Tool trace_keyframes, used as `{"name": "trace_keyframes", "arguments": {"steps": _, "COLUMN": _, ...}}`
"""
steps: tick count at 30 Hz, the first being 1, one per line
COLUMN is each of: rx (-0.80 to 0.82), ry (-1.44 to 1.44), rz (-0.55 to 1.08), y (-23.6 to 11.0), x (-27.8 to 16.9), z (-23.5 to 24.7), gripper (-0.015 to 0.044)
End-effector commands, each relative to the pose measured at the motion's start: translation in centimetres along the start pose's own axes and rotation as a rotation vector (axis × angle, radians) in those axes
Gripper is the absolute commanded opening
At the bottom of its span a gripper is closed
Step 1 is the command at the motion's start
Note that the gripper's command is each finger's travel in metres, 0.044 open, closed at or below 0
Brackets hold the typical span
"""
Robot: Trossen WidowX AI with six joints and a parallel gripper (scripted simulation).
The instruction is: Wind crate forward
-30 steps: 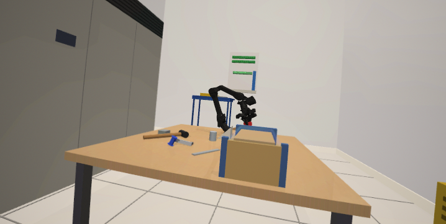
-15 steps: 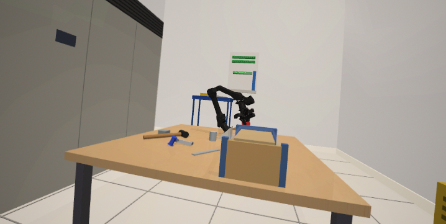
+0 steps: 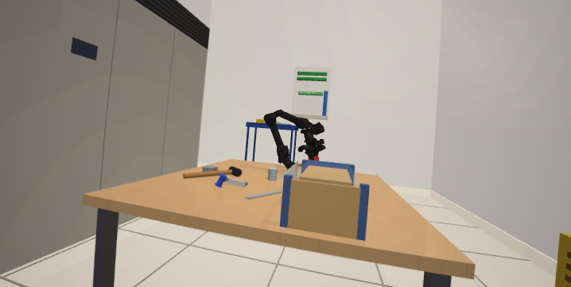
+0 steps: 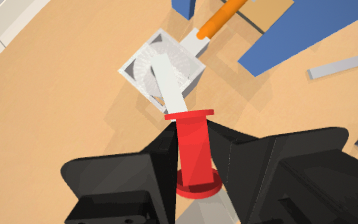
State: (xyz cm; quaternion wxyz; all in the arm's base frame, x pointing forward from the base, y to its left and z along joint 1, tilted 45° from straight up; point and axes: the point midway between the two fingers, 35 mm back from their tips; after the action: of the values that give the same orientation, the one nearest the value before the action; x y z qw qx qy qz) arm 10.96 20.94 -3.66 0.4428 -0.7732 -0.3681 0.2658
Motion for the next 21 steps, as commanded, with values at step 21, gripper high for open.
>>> {"name": "trace_keyframes", "arguments": {"steps": 21, "rx": -0.037, "ry": 0.011, "rz": -0.003, "y": 0.7, "x": 1.6, "z": -3.1, "gripper": 0.0}}
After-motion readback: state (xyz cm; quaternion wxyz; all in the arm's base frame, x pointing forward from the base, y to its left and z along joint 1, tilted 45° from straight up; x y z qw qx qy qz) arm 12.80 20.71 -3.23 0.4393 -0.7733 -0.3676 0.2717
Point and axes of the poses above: the point midway between the two fingers, 35 mm back from their tips, its own y axis out along the fingers, its own z axis across the jaws, x = y × z, and after that the axes turned 8 degrees about y, right-handed
